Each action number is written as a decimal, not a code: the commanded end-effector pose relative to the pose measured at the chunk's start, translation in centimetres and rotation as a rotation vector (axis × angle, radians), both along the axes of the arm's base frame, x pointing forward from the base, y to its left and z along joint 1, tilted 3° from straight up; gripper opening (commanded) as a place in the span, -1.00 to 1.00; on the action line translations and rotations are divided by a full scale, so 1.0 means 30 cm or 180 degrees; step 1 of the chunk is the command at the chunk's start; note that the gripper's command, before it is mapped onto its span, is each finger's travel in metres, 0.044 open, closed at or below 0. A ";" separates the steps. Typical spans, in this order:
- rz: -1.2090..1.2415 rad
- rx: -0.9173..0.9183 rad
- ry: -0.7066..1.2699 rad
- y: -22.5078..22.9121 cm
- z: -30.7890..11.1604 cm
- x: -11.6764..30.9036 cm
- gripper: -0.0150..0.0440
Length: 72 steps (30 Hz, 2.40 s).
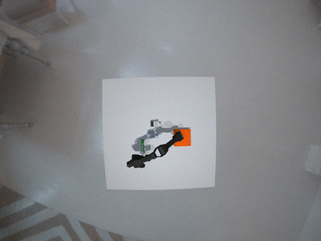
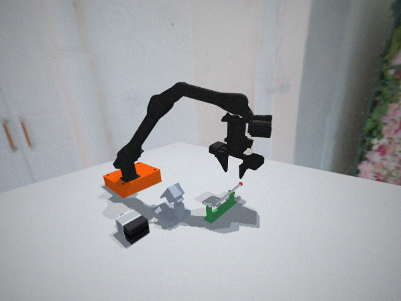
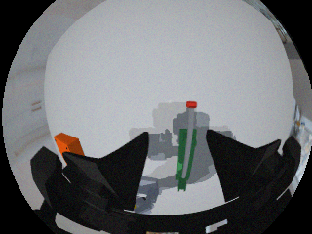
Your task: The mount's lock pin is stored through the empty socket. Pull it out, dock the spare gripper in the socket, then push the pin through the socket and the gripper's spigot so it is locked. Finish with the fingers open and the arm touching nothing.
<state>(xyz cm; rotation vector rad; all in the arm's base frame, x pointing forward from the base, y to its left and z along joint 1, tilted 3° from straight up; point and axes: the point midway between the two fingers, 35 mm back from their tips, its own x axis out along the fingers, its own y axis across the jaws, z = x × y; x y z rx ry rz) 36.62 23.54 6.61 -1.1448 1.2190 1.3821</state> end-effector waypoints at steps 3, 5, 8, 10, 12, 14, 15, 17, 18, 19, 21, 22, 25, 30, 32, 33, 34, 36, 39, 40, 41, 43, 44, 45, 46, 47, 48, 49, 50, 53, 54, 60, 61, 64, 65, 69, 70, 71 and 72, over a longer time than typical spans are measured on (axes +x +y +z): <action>0.0002 -0.0041 -0.0233 -0.091 0.104 0.029 0.28; -0.0001 -0.0084 -0.0406 -0.162 0.183 0.042 0.12; -0.0003 -0.0103 -0.0465 -0.187 0.210 0.045 0.12; -0.0003 -0.0103 -0.0465 -0.187 0.210 0.045 0.12; -0.0003 -0.0103 -0.0465 -0.187 0.210 0.045 0.12; -0.0003 -0.0103 -0.0465 -0.187 0.210 0.045 0.12; -0.0003 -0.0102 -0.0465 -0.187 0.204 0.046 0.12; -0.0003 -0.0102 -0.0466 -0.187 0.174 0.049 0.12; -0.0003 -0.0102 -0.0466 -0.187 0.152 0.051 0.12; -0.0003 -0.0102 -0.0466 -0.188 0.124 0.053 0.12; -0.0003 -0.0102 -0.0466 -0.191 0.055 0.053 0.12; -0.0003 -0.0102 -0.0465 -0.190 0.024 0.051 0.12; -0.0003 -0.0102 -0.0465 -0.189 -0.023 0.046 0.12; -0.0003 -0.0102 -0.0465 -0.190 -0.037 0.048 0.12; -0.0003 -0.0102 -0.0465 -0.190 -0.047 0.049 0.12; -0.0003 -0.0102 -0.0465 -0.190 -0.053 0.049 0.12; -0.0003 -0.0102 -0.0465 -0.191 -0.058 0.050 0.12; -0.0003 -0.0102 -0.0465 -0.191 -0.069 0.051 0.12; -0.0003 -0.0102 -0.0465 -0.192 -0.085 0.052 0.12; -0.0003 -0.0102 -0.0465 -0.192 -0.091 0.052 0.12; -0.0003 -0.0102 -0.0465 -0.193 -0.096 0.053 0.12; -0.0003 -0.0102 -0.0465 -0.194 -0.107 0.053 0.12; -0.0003 -0.0102 -0.0465 -0.194 -0.113 0.054 0.12; -0.0003 -0.0102 -0.0465 -0.195 -0.118 0.054 0.12; -0.0003 -0.0103 -0.0465 -0.195 -0.123 0.054 0.12; -0.0003 -0.0103 -0.0465 -0.196 -0.129 0.055 0.12; -0.0003 -0.0103 -0.0465 -0.196 -0.134 0.055 0.12; -0.0003 -0.0103 -0.0465 -0.197 -0.140 0.055 0.12; -0.0003 -0.0103 -0.0465 -0.197 -0.145 0.055 0.12; -0.0003 -0.0103 -0.0465 -0.199 -0.161 0.055 0.12; -0.0003 -0.0103 -0.0465 -0.199 -0.167 0.055 0.12; -0.0003 -0.0103 -0.0465 -0.203 -0.199 0.055 0.12; -0.0003 -0.0103 -0.0465 -0.204 -0.204 0.055 0.12; -0.0003 -0.0103 -0.0465 -0.206 -0.220 0.055 0.12; -0.0003 -0.0103 -0.0465 -0.206 -0.222 0.055 0.12; -0.0003 -0.0103 -0.0465 -0.206 -0.223 0.055 0.03; -0.0003 -0.0103 -0.0465 -0.206 -0.223 0.055 -0.06; -0.0003 -0.0103 -0.0465 -0.206 -0.223 0.055 -0.15; -0.0003 -0.0103 -0.0465 -0.206 -0.223 0.055 -0.24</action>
